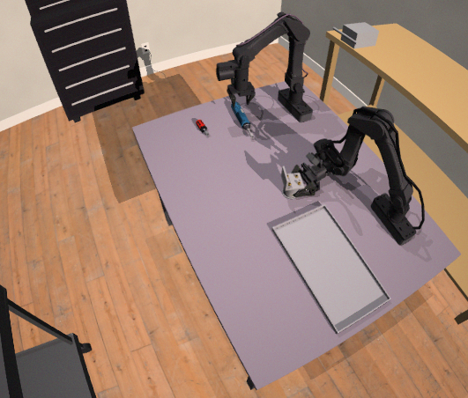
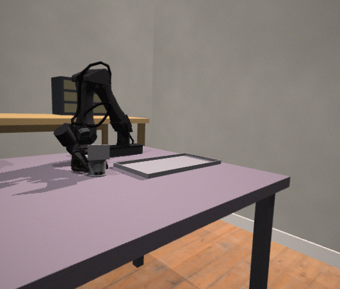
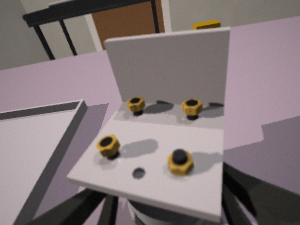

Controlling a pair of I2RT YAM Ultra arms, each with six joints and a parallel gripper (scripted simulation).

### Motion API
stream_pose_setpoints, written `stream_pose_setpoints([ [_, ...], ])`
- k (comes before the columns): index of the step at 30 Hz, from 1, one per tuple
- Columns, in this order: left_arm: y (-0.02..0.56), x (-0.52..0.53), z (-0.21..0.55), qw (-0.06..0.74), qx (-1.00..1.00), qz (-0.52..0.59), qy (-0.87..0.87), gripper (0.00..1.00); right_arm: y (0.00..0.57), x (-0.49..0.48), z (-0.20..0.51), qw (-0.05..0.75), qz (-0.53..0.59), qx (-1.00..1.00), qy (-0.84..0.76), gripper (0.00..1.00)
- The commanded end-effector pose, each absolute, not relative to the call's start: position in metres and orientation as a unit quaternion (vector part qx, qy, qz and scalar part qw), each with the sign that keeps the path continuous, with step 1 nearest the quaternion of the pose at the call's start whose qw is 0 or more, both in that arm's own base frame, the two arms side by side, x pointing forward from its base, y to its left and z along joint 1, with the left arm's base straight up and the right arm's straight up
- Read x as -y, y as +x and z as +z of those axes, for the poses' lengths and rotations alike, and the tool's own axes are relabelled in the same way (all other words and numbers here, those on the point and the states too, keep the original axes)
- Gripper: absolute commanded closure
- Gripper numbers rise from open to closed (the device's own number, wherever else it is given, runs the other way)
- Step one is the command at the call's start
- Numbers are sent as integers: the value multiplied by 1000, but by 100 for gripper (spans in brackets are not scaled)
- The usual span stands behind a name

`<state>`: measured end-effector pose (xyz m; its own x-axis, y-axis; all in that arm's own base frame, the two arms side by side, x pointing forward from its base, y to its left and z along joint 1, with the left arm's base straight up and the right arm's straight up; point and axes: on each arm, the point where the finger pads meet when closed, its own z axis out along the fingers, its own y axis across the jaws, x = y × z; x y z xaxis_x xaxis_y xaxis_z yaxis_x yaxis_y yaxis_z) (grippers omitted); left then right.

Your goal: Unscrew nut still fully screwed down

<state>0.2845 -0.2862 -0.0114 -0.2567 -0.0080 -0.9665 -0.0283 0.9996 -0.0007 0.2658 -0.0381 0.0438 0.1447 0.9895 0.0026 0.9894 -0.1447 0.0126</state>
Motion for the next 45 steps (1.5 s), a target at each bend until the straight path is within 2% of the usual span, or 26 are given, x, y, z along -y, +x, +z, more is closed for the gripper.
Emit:
stream_pose_setpoints([
  [1, 285, 287, -9, 611, -792, 8, -12, 26, 267, 40, 46, 10, 5, -654, 757, 35],
  [4, 285, 287, -9, 611, -792, 8, -12, 26, 267, 40, 46, 10, 5, -654, 757, 35],
  [5, 285, 287, -9, 611, -792, 8, -12, 37, 267, 40, 46, 10, 5, -654, 757, 35],
  [45, 285, 287, -9, 611, -792, 8, -12, 40, 267, 40, 46, 10, 5, -654, 757, 35],
])
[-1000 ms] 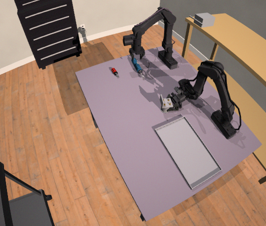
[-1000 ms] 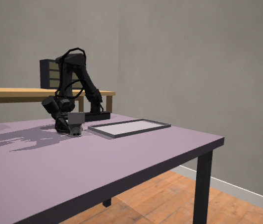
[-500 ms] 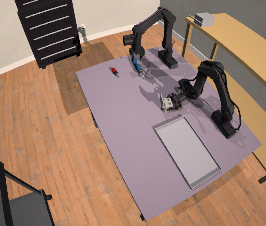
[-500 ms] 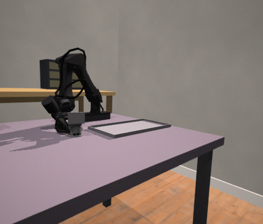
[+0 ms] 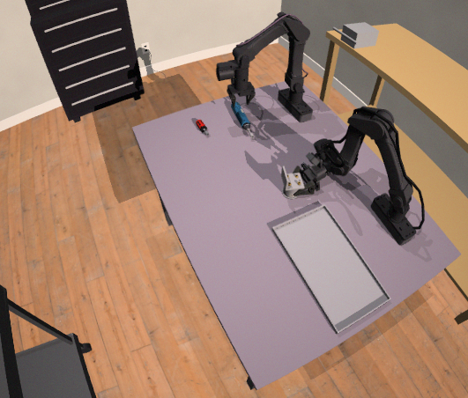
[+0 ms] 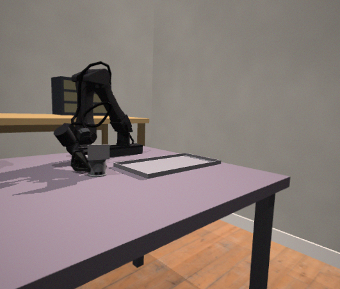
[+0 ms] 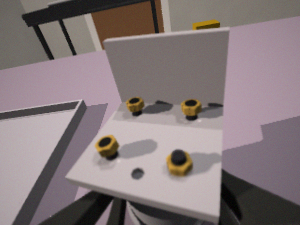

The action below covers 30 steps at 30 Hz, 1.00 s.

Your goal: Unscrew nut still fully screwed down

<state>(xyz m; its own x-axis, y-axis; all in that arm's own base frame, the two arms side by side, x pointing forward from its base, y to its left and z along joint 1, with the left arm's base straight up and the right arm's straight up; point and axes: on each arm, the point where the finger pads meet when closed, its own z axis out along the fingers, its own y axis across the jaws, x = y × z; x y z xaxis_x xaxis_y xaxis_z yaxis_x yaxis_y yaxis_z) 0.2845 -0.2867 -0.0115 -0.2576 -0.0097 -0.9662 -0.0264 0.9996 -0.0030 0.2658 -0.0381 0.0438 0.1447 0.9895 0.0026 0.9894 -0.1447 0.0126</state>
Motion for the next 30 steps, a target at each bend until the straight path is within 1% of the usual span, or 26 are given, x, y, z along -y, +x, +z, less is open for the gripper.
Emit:
stream_pose_setpoints([
  [1, 285, 287, -9, 611, -792, 8, -12, 40, 267, 40, 46, 10, 5, -654, 757, 35],
  [30, 285, 287, -9, 611, -792, 8, -12, 41, 267, 40, 46, 10, 5, -654, 757, 35],
])
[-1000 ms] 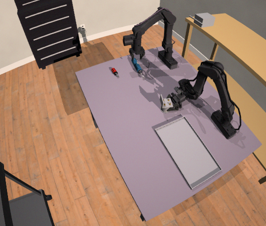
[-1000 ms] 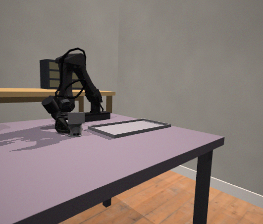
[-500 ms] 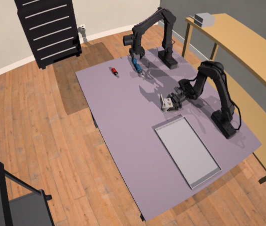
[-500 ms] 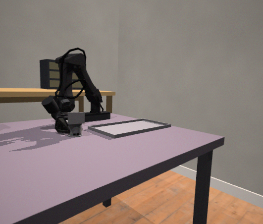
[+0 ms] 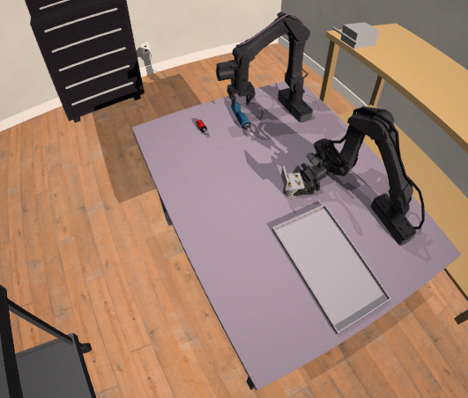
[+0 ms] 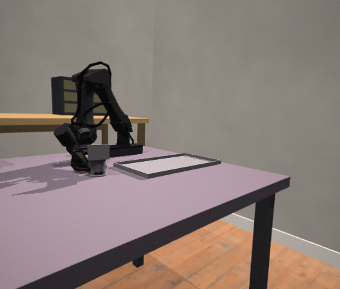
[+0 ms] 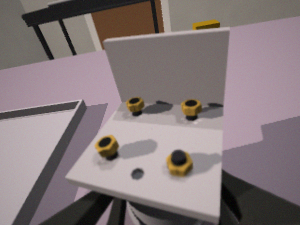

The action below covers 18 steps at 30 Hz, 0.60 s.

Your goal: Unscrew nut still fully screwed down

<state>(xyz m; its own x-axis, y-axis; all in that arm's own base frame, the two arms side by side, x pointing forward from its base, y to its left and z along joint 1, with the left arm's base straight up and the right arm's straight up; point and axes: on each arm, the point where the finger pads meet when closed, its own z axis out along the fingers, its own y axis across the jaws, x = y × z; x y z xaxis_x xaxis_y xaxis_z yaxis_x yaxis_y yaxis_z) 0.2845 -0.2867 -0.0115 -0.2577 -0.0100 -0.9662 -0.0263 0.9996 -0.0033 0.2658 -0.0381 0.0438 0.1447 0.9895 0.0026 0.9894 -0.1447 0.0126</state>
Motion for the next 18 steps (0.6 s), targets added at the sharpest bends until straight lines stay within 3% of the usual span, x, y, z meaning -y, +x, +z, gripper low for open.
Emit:
stream_pose_setpoints([
  [1, 285, 287, -9, 611, -792, 8, -12, 41, 267, 40, 46, 10, 5, -654, 757, 35],
  [18, 285, 287, -9, 611, -792, 8, -12, 41, 262, 42, 30, 2, -8, -654, 757, 35],
])
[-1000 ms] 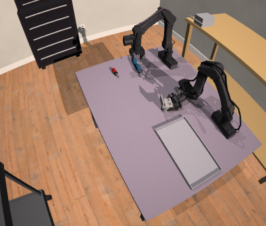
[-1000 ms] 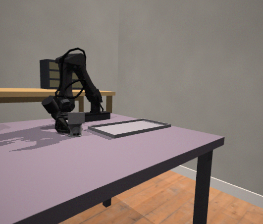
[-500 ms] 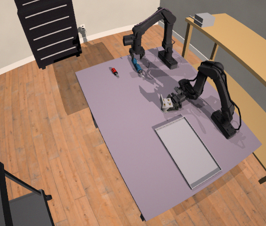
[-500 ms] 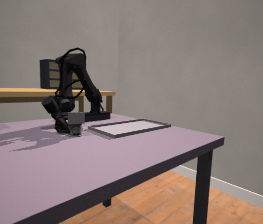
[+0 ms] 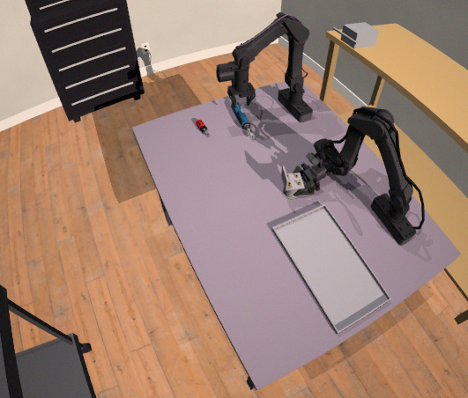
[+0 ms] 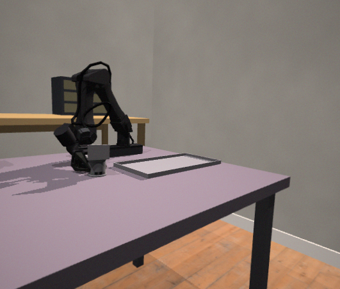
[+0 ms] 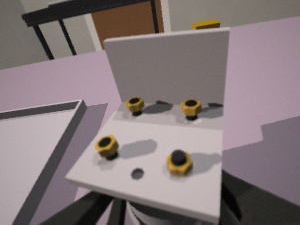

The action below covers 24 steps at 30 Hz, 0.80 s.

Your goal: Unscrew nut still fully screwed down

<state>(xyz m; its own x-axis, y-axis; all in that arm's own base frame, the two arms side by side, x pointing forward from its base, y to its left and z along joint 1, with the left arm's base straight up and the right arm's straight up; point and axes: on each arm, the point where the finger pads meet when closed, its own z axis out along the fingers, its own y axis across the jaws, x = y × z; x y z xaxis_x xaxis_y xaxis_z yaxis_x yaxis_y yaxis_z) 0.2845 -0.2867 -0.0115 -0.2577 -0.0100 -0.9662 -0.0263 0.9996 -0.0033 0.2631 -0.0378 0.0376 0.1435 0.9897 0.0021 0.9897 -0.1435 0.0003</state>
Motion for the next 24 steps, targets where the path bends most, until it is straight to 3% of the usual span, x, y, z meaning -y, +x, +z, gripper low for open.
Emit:
stream_pose_setpoints([
  [1, 285, 287, -9, 611, -792, 8, -12, 41, 262, 42, 28, -2, 8, 654, -757, 35],
  [11, 285, 287, -9, 611, -792, 8, -12, 41, 279, 46, 36, -32, -17, 652, -757, 35],
  [24, 285, 287, -9, 611, -792, 8, -12, 41, 262, 44, 0, -4, 7, 653, -757, 35],
])
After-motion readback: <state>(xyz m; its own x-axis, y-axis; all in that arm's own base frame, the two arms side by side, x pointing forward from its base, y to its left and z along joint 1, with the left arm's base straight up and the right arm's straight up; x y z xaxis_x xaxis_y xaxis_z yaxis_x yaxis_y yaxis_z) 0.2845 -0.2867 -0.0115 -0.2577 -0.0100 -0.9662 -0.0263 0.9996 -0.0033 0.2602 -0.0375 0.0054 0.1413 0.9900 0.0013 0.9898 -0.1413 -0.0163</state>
